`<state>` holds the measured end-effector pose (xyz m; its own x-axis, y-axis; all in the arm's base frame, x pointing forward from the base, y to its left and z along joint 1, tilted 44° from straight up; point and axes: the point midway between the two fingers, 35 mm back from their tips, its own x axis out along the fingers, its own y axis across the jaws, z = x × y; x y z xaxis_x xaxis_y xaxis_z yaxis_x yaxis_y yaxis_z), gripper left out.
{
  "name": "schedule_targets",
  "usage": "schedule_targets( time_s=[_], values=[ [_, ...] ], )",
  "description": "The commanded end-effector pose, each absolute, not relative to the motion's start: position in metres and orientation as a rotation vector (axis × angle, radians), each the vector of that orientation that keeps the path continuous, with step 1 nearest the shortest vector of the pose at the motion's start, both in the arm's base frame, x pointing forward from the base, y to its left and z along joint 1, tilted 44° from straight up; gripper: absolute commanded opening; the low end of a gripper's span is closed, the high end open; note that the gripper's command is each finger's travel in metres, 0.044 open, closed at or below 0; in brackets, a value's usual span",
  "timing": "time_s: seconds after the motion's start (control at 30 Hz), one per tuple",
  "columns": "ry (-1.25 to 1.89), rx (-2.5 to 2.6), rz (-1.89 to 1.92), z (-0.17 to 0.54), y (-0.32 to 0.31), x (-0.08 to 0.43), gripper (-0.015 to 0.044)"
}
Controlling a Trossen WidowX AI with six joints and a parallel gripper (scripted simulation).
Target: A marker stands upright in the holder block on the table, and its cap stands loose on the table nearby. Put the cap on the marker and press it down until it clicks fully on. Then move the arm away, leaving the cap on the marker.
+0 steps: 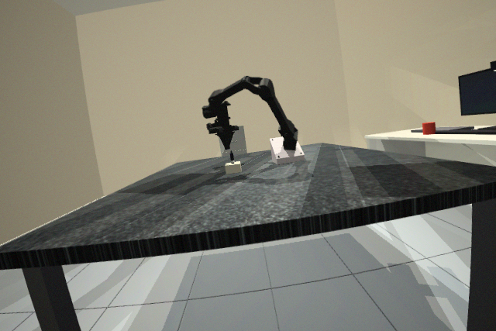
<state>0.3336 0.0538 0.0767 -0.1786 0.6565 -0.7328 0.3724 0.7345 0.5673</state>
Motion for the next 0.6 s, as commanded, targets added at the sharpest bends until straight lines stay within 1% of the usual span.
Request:
schedule_targets(
  time_s=[0.0,0.3,0.57],
  values=[
    [1.795,0.813,0.313,0.091,0.06,0.325,0.0],
    [1.797,0.815,0.318,0.114,0.07,0.311,0.0],
    [1.797,0.815,0.318,0.11,0.074,0.31,0.0]
  ],
)
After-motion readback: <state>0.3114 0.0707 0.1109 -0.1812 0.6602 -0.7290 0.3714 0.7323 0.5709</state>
